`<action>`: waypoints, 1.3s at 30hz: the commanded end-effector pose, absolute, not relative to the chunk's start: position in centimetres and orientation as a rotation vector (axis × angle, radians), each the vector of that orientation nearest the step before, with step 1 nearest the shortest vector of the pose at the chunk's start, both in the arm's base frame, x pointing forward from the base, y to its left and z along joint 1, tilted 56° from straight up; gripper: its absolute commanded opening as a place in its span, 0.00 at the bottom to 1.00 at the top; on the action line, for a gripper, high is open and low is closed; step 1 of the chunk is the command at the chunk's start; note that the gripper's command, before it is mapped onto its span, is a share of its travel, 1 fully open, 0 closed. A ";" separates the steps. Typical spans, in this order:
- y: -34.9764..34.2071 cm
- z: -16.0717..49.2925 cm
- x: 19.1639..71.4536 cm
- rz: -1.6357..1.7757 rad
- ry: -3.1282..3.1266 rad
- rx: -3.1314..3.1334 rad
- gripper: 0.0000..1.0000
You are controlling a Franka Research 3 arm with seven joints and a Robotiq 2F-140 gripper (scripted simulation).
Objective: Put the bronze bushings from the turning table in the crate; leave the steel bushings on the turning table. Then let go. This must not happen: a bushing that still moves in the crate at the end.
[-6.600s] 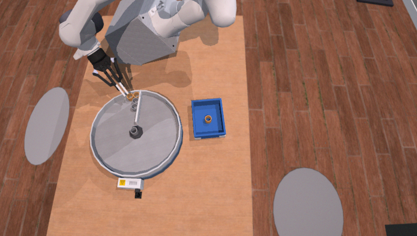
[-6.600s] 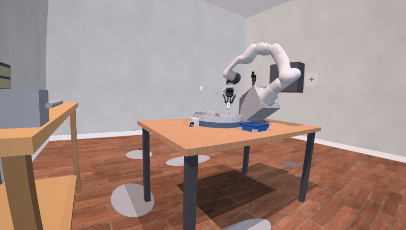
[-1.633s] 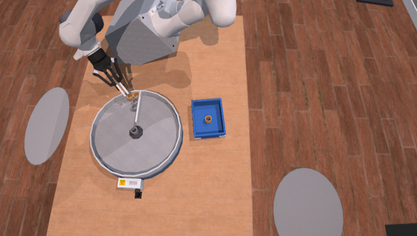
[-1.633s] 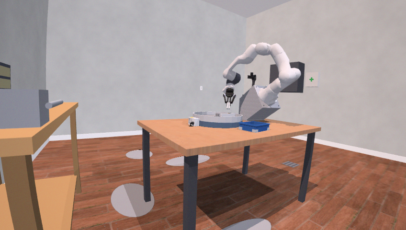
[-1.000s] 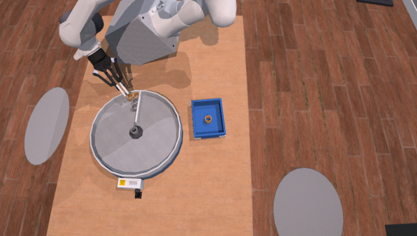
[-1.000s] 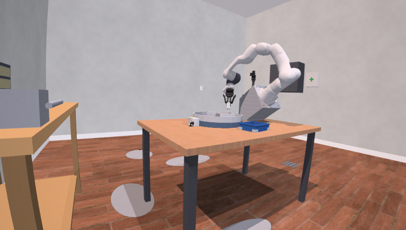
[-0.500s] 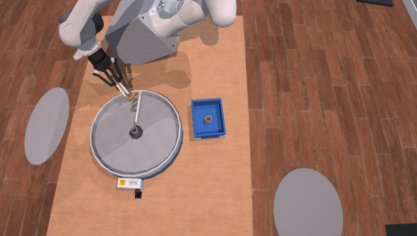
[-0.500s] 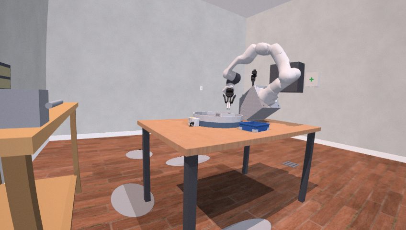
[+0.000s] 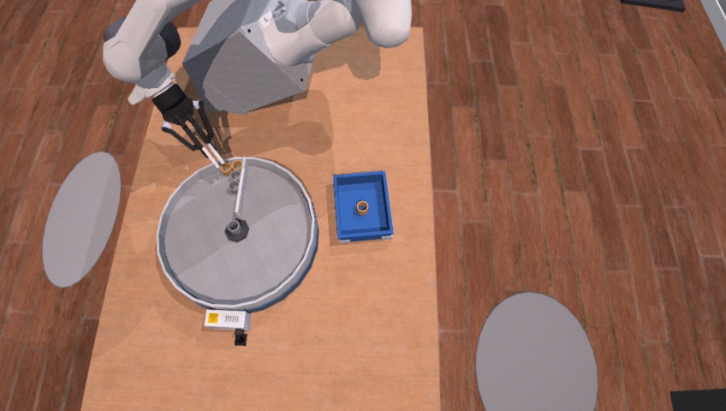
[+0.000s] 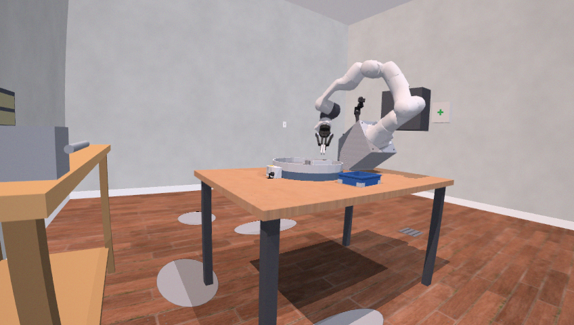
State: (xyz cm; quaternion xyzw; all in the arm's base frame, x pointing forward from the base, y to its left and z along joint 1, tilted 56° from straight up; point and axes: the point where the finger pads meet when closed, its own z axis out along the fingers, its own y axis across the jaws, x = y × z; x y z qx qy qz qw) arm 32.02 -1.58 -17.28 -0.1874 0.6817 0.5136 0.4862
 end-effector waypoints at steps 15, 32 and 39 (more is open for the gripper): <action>0.2 -18.6 32.0 1.248 1.656 -0.461 0.06; 0.2 -18.6 32.0 1.248 1.656 -0.461 0.06; 0.2 -18.6 32.0 1.248 1.656 -0.461 0.06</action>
